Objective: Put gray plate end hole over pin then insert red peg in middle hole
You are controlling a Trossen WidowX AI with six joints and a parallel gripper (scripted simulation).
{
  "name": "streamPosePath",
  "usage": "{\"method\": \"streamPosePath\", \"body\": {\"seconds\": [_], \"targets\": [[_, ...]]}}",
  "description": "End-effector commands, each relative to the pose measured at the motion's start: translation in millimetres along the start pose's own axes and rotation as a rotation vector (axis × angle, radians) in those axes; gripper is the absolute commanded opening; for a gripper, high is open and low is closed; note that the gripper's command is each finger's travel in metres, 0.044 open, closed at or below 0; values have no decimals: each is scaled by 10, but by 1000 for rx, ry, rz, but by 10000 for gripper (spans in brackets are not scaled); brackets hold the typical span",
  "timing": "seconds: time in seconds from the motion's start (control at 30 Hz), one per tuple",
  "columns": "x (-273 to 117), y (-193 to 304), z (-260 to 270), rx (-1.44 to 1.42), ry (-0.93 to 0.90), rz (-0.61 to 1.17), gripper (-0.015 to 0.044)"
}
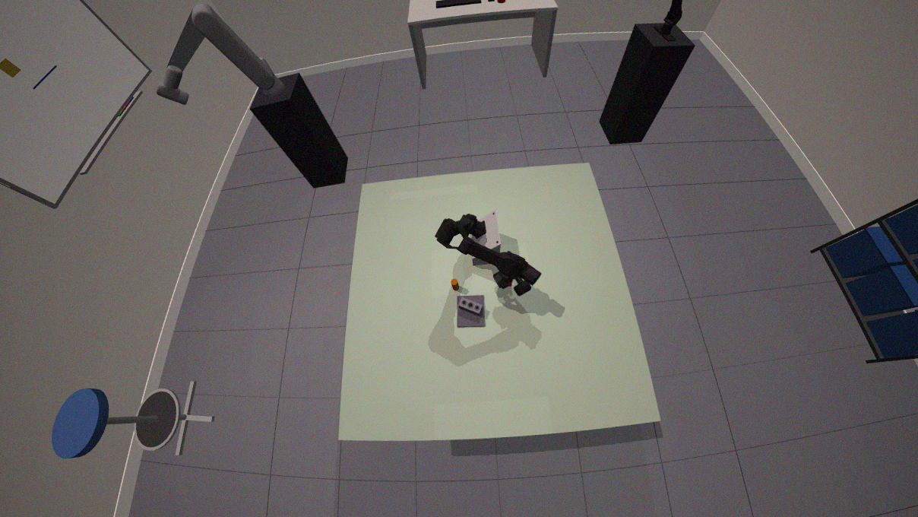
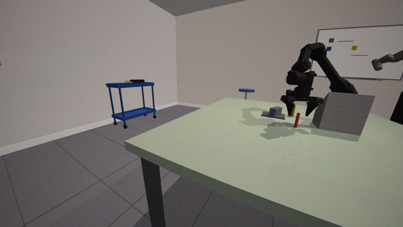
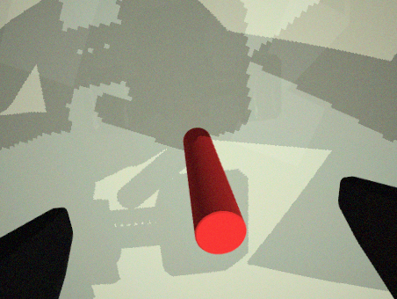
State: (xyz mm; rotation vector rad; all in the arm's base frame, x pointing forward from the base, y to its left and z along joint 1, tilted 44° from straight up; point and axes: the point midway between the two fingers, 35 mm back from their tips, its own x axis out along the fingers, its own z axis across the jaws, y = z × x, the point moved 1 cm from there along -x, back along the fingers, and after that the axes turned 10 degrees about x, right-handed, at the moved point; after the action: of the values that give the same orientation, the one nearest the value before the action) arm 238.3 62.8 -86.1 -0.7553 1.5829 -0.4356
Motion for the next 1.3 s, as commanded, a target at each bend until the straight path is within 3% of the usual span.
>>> {"method": "streamPosePath", "body": {"seconds": [0.0, 0.4, 0.97, 1.27], "targets": [[71, -5, -7, -7, 1, -5, 440], [240, -10, -17, -7, 2, -7, 440], [240, -10, -17, -7, 2, -7, 0], [240, -10, -17, -7, 2, -7, 0]]}}
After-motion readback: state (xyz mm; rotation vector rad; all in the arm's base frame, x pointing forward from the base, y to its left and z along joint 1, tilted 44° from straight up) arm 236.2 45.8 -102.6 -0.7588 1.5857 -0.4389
